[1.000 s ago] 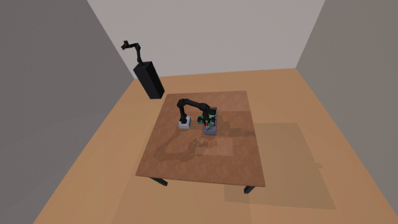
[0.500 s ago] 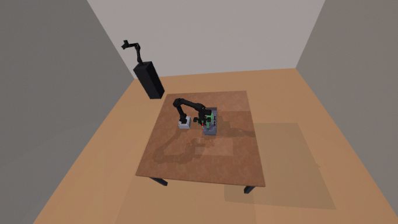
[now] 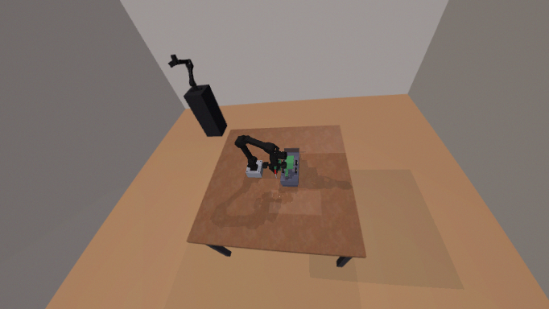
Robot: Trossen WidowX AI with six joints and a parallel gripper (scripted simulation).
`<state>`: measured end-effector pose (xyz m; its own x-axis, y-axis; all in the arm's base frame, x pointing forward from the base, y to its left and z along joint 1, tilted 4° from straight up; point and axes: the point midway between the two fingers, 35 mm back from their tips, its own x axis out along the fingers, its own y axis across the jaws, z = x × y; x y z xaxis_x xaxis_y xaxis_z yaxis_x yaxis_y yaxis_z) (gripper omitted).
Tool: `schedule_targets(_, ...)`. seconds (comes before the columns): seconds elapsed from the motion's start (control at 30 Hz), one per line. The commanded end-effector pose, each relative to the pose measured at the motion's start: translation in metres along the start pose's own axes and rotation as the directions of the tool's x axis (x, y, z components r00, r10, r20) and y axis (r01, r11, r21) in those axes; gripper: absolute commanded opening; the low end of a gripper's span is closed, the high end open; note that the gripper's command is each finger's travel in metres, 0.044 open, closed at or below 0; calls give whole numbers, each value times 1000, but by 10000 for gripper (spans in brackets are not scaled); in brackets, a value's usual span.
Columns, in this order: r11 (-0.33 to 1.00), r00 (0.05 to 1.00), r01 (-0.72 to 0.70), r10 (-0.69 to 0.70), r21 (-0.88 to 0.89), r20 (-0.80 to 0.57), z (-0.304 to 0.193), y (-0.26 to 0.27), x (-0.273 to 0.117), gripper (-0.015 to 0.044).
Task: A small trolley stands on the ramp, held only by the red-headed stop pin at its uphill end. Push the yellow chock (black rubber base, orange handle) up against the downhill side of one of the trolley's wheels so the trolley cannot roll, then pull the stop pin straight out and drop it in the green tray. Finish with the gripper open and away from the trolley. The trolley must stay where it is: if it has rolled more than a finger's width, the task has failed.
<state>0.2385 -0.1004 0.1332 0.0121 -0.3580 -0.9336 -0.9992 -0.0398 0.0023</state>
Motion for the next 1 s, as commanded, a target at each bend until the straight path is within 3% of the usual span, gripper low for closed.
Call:
schedule_targets(0.0, 1000, 1000, 0, 0, -1, 1, 8, 2, -1, 0)
schedule_targets(0.97, 1000, 1000, 0, 0, -1, 11, 117, -3, -17, 0)
